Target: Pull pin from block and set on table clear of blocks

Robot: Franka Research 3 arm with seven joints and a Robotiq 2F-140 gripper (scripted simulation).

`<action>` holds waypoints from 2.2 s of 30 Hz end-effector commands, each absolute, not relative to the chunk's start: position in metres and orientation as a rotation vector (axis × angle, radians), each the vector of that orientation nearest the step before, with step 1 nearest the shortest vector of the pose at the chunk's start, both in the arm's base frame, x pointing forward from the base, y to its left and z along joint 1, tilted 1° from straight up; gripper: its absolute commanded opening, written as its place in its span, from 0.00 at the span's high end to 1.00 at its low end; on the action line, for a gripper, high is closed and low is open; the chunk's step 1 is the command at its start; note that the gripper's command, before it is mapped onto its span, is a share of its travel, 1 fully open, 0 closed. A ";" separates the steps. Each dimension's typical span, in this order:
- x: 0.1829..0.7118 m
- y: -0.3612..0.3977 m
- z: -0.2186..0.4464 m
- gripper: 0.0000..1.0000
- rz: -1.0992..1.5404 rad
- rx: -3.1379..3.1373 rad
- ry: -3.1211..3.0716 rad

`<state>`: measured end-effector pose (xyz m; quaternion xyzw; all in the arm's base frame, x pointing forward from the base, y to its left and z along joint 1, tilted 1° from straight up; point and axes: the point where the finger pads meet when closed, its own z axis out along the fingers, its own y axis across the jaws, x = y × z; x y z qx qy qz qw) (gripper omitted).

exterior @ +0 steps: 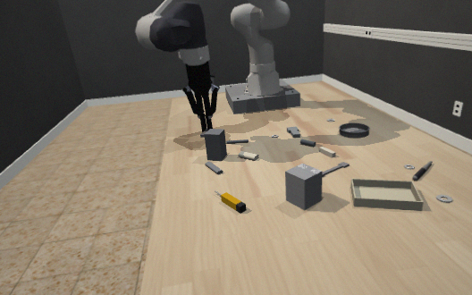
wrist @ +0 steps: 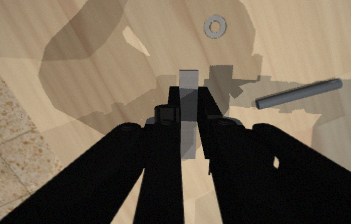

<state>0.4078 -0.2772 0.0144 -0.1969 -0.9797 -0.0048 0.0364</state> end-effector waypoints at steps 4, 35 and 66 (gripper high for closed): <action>0.410 -0.279 0.013 0.90 -0.012 -0.600 -3.015; 0.410 -0.280 -0.009 0.90 -0.013 -0.611 -3.015; 0.409 -0.280 -0.017 0.90 -0.013 -0.606 -3.012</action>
